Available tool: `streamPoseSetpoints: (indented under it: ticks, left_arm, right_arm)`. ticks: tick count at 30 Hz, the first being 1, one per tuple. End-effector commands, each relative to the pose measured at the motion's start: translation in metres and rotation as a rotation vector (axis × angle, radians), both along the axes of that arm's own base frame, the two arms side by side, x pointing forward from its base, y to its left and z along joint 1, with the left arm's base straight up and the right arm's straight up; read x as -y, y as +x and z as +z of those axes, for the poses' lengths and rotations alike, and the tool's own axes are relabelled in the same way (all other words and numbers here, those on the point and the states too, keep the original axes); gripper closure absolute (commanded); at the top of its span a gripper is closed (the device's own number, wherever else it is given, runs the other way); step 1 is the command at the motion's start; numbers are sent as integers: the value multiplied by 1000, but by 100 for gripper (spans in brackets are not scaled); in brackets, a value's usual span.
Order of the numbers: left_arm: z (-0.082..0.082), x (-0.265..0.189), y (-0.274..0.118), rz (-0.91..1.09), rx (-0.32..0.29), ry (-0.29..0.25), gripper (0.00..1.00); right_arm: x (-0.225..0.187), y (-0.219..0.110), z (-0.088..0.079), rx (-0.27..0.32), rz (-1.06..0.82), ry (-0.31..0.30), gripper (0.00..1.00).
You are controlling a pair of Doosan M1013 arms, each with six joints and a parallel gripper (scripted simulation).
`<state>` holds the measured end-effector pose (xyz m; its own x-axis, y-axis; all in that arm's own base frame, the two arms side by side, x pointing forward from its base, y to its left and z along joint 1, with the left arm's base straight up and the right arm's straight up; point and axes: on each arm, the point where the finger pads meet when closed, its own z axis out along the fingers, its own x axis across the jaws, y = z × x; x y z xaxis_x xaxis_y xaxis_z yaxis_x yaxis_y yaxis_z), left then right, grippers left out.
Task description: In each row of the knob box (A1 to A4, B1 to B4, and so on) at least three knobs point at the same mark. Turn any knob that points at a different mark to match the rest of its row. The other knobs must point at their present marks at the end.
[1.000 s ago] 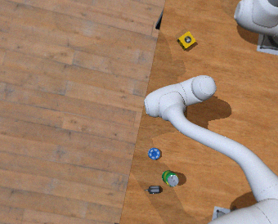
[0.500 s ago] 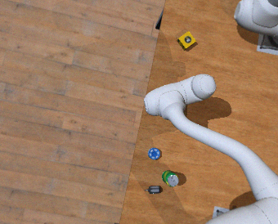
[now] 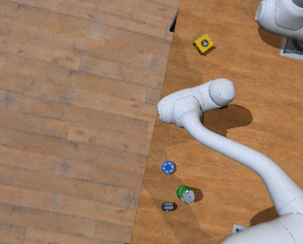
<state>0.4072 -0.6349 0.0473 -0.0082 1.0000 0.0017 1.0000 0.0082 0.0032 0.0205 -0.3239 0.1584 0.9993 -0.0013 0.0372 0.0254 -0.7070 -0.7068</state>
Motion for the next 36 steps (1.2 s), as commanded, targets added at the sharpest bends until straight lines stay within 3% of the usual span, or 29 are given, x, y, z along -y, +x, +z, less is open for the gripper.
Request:
streamPoseSetpoints:
  ticks: [1,15,36]
  left_arm:
    - [1,0,0,-55,-2,-3,70]
    - [1,0,0,-431,-2,-2,70]
    - [1,0,0,-820,-2,-1,70]
  right_arm:
    - [0,0,0,0,0,-1,0]
    - [0,0,0,0,0,-1,0]
    - [0,0,0,0,0,-1,0]
